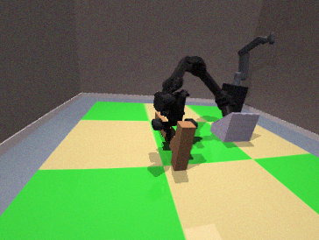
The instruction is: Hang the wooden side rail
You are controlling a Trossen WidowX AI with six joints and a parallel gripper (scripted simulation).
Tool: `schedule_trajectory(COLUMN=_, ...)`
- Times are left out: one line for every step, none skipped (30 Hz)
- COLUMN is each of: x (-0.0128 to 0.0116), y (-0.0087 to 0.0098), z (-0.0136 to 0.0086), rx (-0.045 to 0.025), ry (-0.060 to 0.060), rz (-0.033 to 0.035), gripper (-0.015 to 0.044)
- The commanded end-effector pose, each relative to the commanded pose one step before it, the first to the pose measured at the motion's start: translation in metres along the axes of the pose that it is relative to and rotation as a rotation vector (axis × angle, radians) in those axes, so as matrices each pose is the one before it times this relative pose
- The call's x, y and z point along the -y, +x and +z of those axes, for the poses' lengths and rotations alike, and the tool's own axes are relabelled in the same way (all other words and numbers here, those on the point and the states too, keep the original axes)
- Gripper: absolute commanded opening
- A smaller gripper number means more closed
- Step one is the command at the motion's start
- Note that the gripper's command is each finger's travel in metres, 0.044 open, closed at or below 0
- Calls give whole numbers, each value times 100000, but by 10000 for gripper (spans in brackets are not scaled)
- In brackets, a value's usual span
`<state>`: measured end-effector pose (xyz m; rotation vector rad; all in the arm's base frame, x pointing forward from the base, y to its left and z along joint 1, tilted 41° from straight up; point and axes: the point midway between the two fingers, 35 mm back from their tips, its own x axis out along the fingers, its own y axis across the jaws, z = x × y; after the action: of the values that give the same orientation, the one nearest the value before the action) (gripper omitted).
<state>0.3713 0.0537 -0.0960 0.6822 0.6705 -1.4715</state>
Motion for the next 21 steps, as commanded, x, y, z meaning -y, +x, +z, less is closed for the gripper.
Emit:
schedule_trajectory(x=-143, y=-316, z=-388, rx=-490, ry=203, rz=869, gripper=0)
schedule_trajectory(x=-12, y=11, z=-11, rx=0, ry=1, rz=1, gripper=0)
schedule_trajectory(x=-12, y=11, z=-11, rx=0, ry=1, rz=1, gripper=0)
schedule_trajectory(x=-12, y=11, z=-11, rx=0, ry=1, rz=1, gripper=0)
schedule_trajectory(x=-12, y=10, z=-11, rx=0, ry=1, rz=1, gripper=0)
schedule_trajectory(x=-12, y=5, z=-11, rx=0, ry=1, rz=1, gripper=0)
schedule_trajectory(x=-8, y=-1, z=-7, rx=0, ry=0, rz=0, gripper=0)
schedule_trajectory(x=-7, y=-5, z=-7, rx=-1, ry=0, rz=0, gripper=0)
schedule_trajectory(x=-7, y=-7, z=-7, rx=-1, ry=0, rz=0, gripper=0)
schedule_trajectory(x=0, y=8, z=0, rx=0, ry=0, rz=0, gripper=0)
schedule_trajectory(x=0, y=8, z=0, rx=0, ry=0, rz=0, gripper=0)
schedule_trajectory(x=0, y=17, z=0, rx=1, ry=0, rz=0, gripper=0)
schedule_trajectory(x=0, y=17, z=0, rx=1, ry=0, rz=0, gripper=0)
schedule_trajectory(x=0, y=17, z=0, rx=1, ry=0, rz=0, gripper=0)
schedule_trajectory(x=0, y=17, z=0, rx=1, ry=0, rz=0, gripper=0)
schedule_trajectory(x=0, y=17, z=0, rx=1, ry=0, rz=0, gripper=0)
schedule_trajectory(x=0, y=17, z=0, rx=1, ry=0, rz=0, gripper=0)
schedule_trajectory(x=0, y=17, z=0, rx=1, ry=0, rz=0, gripper=0)
schedule_trajectory(x=0, y=17, z=0, rx=1, ry=0, rz=0, gripper=0)
schedule_trajectory(x=0, y=17, z=0, rx=1, ry=0, rz=0, gripper=0)
schedule_trajectory(x=0, y=17, z=0, rx=1, ry=0, rz=0, gripper=0)
